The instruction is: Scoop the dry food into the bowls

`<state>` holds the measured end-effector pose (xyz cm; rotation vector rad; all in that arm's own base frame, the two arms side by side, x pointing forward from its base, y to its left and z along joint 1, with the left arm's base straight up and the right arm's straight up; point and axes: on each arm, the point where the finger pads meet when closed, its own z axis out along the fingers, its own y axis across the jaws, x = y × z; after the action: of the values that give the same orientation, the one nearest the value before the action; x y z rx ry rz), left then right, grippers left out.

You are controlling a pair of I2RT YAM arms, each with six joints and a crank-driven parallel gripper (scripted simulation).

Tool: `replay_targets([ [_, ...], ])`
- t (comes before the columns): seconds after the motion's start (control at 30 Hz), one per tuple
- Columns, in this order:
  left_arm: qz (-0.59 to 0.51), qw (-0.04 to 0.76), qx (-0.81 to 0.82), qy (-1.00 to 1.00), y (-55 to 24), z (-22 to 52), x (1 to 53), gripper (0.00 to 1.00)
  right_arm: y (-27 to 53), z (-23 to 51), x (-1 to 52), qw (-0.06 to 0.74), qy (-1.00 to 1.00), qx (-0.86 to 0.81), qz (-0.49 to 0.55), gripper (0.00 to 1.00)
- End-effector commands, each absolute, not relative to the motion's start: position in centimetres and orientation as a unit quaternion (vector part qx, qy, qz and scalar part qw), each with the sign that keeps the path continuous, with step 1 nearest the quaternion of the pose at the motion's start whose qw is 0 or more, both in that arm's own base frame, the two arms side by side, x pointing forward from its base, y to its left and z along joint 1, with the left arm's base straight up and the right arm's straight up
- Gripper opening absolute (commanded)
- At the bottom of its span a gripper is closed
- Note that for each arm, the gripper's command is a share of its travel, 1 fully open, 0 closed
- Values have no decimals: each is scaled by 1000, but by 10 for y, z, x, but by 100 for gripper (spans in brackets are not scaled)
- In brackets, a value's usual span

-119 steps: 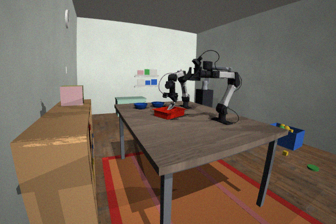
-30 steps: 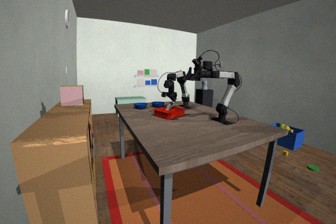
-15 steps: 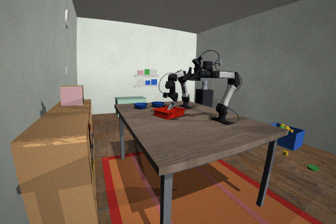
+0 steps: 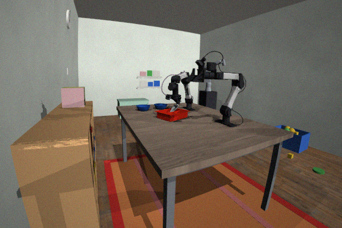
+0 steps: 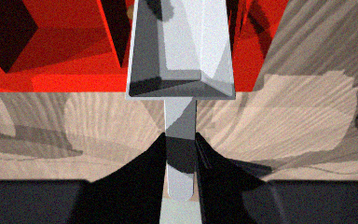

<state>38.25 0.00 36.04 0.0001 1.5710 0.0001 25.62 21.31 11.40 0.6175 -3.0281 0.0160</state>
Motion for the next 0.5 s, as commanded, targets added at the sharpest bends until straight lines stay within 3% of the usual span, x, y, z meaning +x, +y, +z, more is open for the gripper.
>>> replay_targets([
  [0.0, 0, 726, 0, 688, 0, 380, 380, 100, 216, 104, 268, 15, -980, 199, 1, 0],
  [0.47, 0, 726, 0, 688, 0, 380, 380, 100, 220, 103, 277, 4, -980, 200, -2, 0],
])
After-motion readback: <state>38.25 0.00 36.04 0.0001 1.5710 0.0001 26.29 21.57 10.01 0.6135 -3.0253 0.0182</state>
